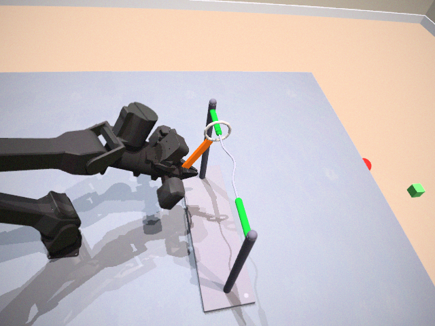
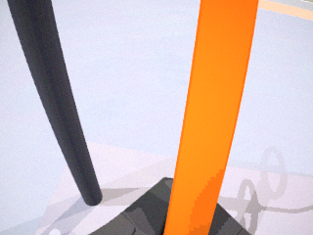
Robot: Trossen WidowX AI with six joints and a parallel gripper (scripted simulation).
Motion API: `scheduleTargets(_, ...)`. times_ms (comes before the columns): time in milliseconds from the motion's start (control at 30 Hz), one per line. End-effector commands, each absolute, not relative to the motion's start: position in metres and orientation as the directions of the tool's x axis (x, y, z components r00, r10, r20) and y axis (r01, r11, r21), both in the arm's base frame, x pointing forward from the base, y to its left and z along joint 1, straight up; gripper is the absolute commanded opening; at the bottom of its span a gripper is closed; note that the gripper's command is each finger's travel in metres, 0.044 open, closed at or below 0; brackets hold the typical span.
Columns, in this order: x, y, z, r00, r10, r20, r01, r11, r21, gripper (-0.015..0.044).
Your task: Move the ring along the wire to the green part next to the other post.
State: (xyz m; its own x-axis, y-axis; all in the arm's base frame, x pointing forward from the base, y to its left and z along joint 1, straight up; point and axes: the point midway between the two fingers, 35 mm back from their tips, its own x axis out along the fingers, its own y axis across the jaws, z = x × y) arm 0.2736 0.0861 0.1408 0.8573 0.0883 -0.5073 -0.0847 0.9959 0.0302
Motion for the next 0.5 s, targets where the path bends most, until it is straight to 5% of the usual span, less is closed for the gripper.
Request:
scheduleTargets(0, 0.2753, 0.0906, 0.1418, 0.859, 0.088, -0.505, -0.082, 0.996, 0.033, -0.0150)
scheduleTargets(467, 0.2754, 0.0969, 0.1338, 0.859, 0.091, -0.503, -0.085, 0.996, 0.035, -0.0150)
